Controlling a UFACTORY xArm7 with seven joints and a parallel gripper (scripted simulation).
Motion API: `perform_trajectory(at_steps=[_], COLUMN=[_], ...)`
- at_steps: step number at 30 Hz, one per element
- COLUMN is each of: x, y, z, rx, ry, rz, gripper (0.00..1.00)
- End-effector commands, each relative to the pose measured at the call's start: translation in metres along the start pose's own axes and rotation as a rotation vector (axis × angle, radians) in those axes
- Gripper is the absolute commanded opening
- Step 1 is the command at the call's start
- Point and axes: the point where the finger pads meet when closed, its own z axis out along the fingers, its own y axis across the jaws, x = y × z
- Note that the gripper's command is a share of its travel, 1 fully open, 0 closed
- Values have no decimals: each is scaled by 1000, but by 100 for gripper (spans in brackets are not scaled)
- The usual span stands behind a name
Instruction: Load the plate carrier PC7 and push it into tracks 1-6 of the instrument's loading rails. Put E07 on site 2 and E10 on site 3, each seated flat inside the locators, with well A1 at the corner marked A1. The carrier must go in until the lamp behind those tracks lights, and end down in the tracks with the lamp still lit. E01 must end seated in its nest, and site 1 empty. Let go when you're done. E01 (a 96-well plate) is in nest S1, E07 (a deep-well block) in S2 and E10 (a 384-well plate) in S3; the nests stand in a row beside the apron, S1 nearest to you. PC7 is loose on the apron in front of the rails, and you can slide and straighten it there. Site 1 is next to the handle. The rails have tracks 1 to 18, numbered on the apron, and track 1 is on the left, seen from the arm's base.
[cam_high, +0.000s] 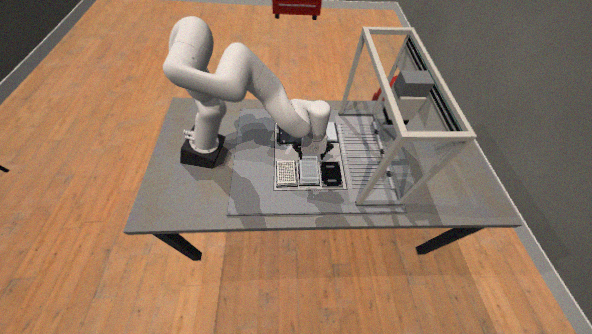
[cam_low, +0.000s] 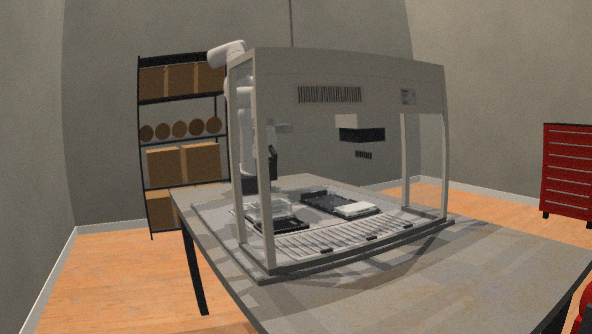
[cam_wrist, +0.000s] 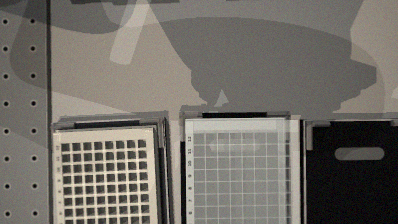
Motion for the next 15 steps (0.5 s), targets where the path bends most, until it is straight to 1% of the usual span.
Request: perform_trajectory(at_steps=[1,6,8,15], x=[0,0,0,0], y=[2,2,2,2], z=[6,14,14,26], rx=[-4,-4,-4,-3], ry=[0,0,0,0], rz=[0,0,0,0], gripper=[100,100,100,100])
